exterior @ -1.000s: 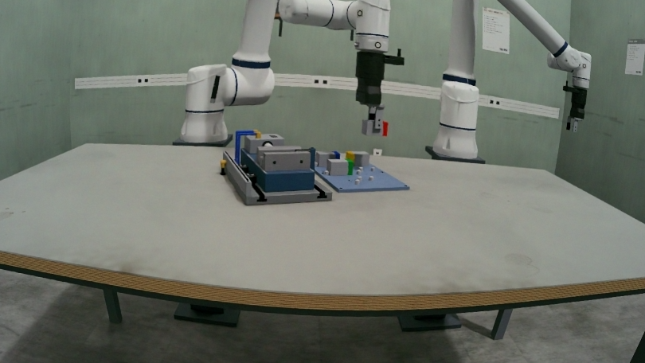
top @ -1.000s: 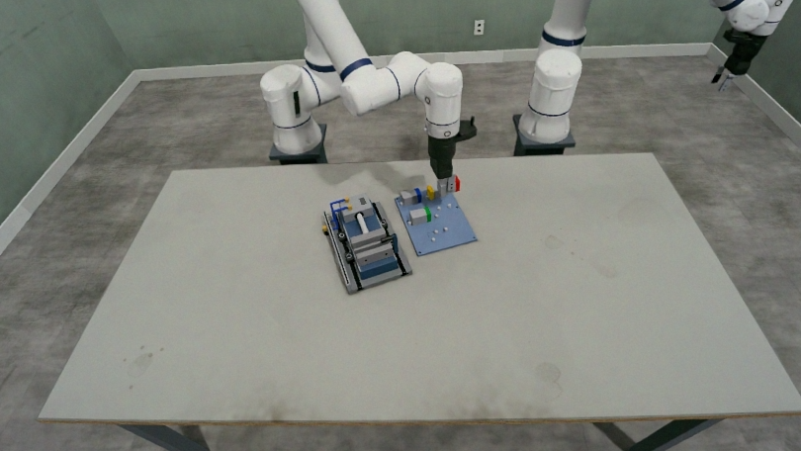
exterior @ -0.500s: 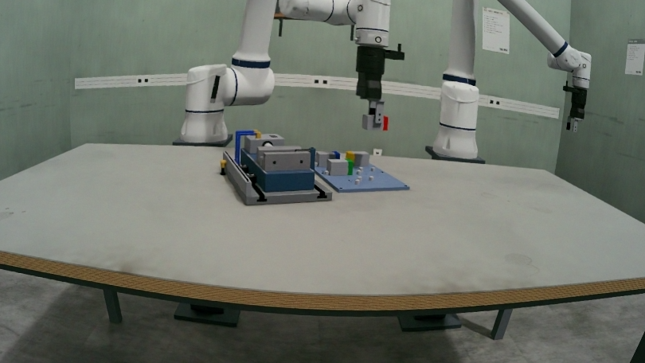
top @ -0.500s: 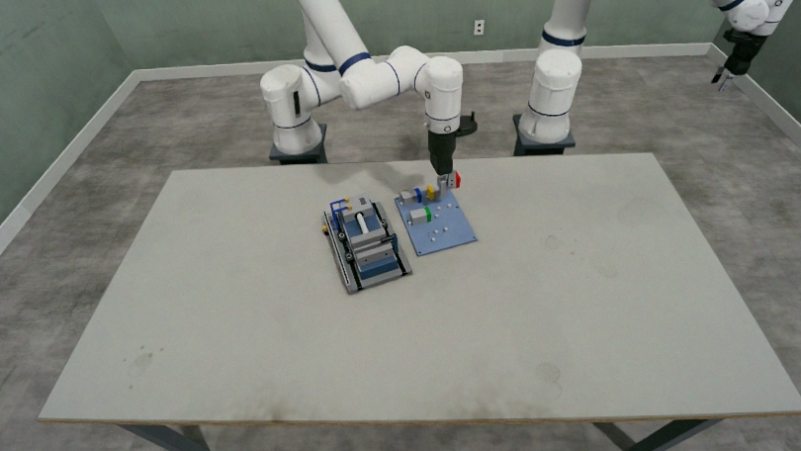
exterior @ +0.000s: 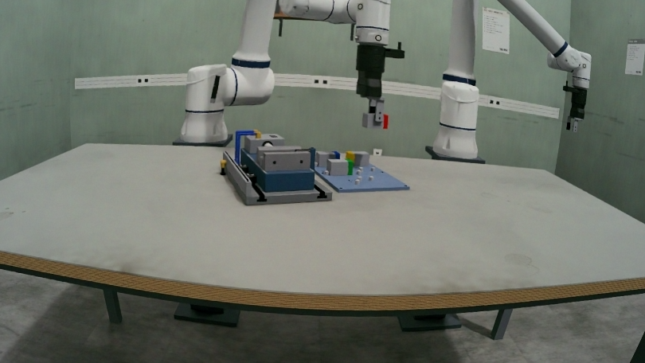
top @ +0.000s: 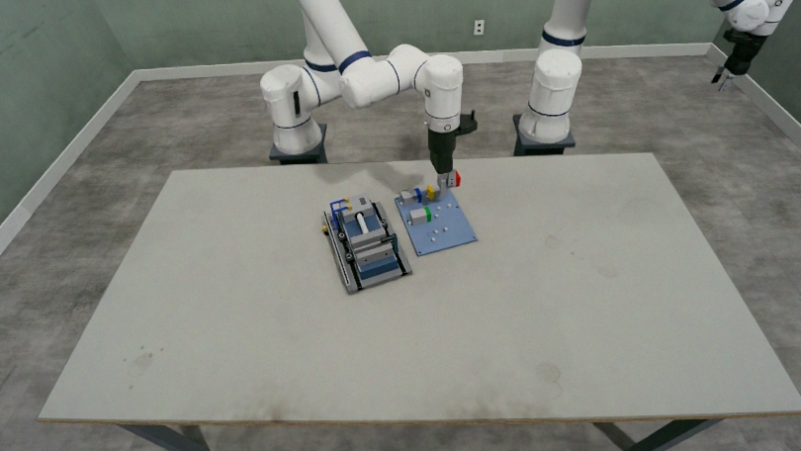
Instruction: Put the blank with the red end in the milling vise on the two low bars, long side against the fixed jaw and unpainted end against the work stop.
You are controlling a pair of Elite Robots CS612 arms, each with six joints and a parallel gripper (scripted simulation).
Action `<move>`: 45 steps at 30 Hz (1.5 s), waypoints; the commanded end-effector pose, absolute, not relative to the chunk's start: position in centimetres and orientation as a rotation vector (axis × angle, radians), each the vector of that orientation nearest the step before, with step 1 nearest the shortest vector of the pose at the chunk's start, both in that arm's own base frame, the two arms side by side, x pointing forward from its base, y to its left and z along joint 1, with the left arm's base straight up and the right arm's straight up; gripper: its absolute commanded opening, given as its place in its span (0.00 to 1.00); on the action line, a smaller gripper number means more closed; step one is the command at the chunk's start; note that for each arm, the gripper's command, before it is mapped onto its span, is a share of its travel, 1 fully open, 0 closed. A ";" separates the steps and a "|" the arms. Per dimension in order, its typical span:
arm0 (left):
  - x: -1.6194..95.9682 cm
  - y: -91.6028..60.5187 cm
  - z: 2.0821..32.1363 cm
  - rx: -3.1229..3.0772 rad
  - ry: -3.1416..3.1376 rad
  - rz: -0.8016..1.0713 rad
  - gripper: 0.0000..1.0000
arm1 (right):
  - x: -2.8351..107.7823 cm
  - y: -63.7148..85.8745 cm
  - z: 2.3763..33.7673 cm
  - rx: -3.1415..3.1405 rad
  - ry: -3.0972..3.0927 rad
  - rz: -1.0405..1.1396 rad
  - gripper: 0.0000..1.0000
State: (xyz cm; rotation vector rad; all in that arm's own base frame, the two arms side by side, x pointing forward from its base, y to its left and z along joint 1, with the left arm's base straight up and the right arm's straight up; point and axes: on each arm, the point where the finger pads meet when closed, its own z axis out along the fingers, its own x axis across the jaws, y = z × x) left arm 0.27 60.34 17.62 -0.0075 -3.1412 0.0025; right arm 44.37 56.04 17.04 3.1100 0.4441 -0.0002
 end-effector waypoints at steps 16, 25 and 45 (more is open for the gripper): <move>0.3 60.4 17.7 -0.008 -3.142 0.000 1.00 | 44.4 56.1 17.2 3.063 0.705 0.003 0.00; 0.3 60.4 17.7 -0.008 -3.142 0.000 1.00 | 44.4 56.1 17.2 3.023 0.859 0.003 0.00; 0.3 60.4 17.7 -0.008 -3.142 0.000 1.00 | 44.4 56.1 17.2 2.896 1.219 0.004 0.00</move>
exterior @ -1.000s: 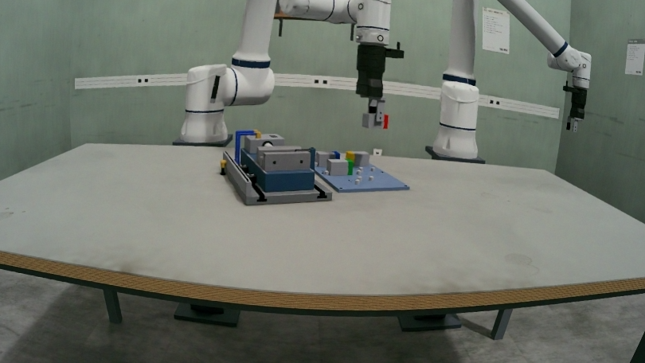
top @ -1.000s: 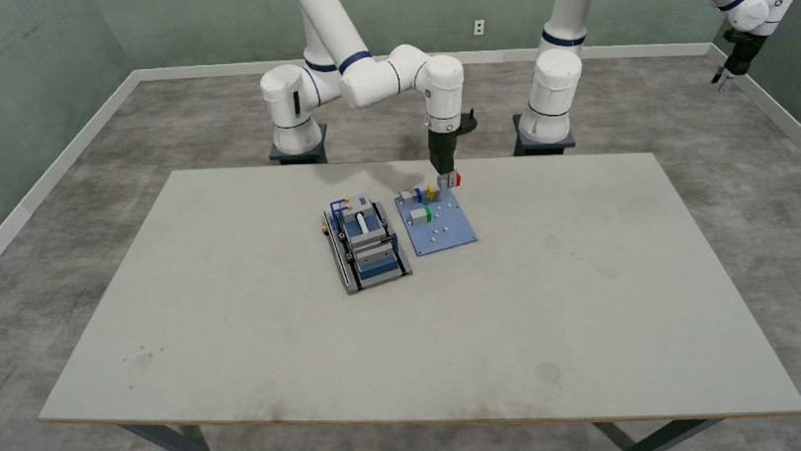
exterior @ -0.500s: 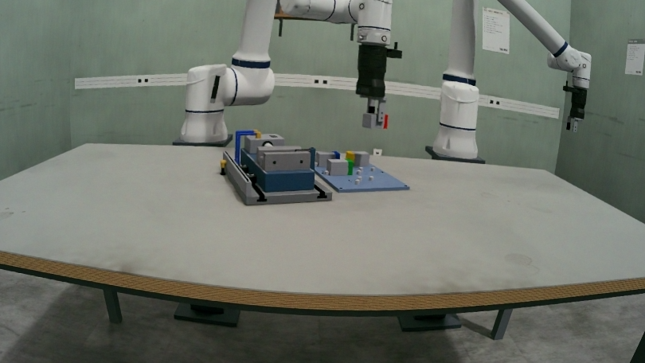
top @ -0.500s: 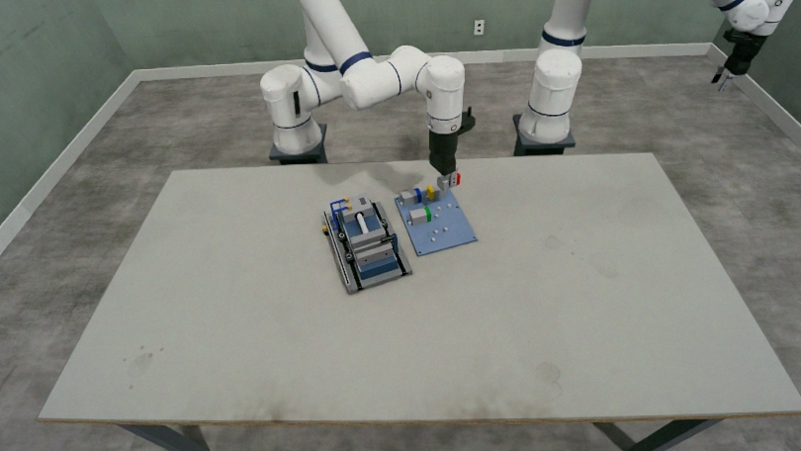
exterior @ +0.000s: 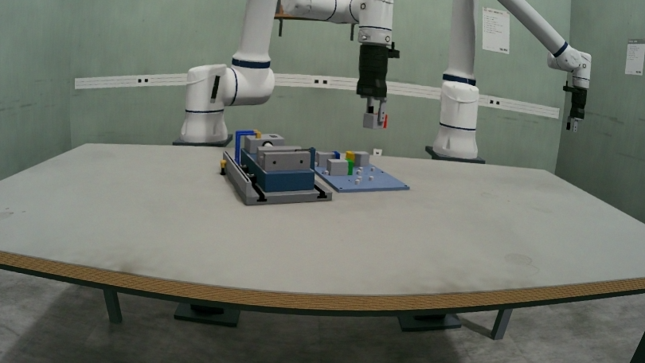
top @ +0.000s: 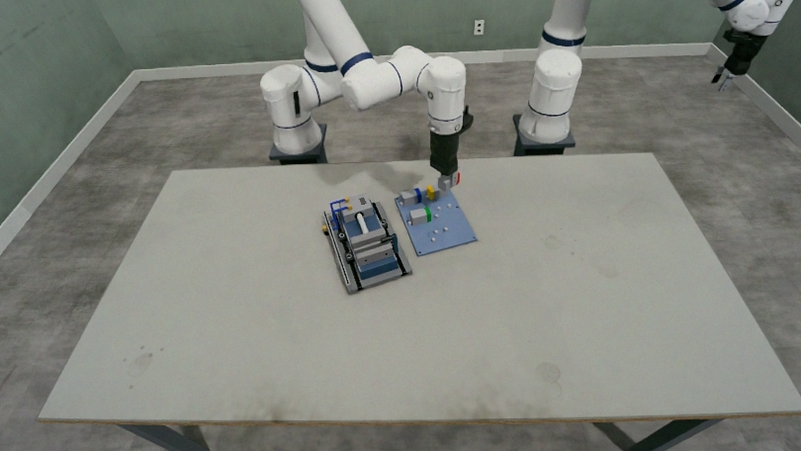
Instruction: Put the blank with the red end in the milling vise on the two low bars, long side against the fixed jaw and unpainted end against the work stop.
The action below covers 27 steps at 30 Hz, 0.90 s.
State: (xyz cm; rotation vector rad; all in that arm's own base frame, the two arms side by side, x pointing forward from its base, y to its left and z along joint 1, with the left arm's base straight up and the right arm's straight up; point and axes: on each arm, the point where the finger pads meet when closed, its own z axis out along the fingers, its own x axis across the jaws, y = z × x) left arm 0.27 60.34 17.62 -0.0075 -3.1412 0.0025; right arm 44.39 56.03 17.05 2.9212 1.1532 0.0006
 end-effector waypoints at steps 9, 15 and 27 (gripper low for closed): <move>0.3 60.4 17.7 -0.008 -3.142 0.000 1.00 | 44.4 56.1 17.2 2.815 1.394 0.004 0.00; 0.3 60.4 17.7 -0.008 -3.142 0.000 1.00 | 44.4 56.1 17.2 2.776 1.471 0.004 0.00; 0.3 60.4 17.7 -0.008 -3.142 0.000 1.00 | 44.4 56.1 17.2 2.658 1.674 0.004 0.00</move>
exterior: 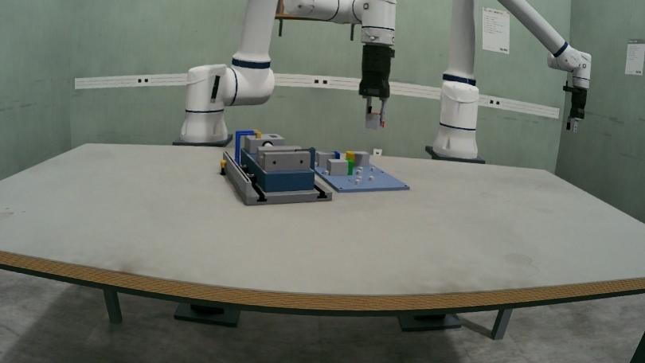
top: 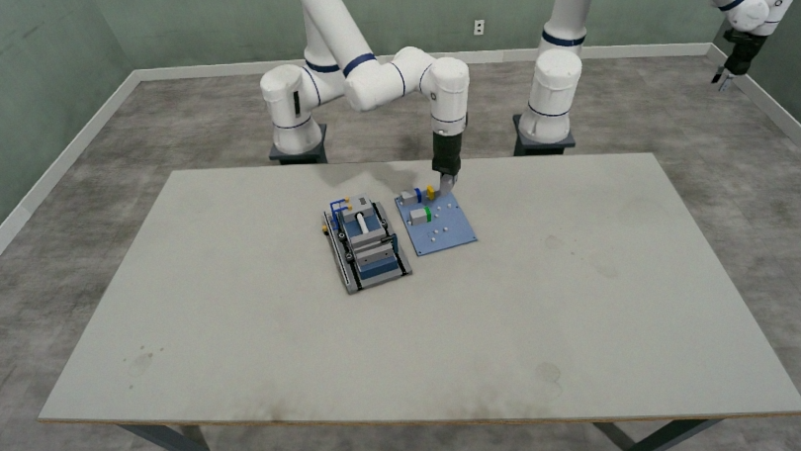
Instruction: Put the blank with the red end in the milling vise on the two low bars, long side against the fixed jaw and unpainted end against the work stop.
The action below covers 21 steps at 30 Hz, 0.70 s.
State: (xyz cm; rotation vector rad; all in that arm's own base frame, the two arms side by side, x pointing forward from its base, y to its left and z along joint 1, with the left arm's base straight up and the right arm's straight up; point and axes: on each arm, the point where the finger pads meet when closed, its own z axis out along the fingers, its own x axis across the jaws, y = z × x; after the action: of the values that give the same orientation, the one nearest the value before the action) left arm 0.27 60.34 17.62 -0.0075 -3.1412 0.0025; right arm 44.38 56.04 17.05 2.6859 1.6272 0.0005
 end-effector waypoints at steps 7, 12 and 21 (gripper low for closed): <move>0.3 60.4 17.7 -0.008 -3.142 0.000 1.00 | 44.4 56.1 17.2 2.587 1.782 0.004 0.00; 0.3 60.4 17.7 -0.008 -3.142 0.000 1.00 | 44.4 56.1 17.2 2.525 1.869 0.004 0.00; 0.3 60.4 17.7 -0.008 -3.142 0.000 1.00 | 44.4 56.1 17.2 2.433 1.987 0.004 0.00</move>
State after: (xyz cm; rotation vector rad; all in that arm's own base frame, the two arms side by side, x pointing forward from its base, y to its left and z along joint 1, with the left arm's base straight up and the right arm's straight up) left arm 0.27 60.34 17.62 -0.0075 -3.1412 0.0025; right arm 44.38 56.04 17.05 2.4713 1.9387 0.0001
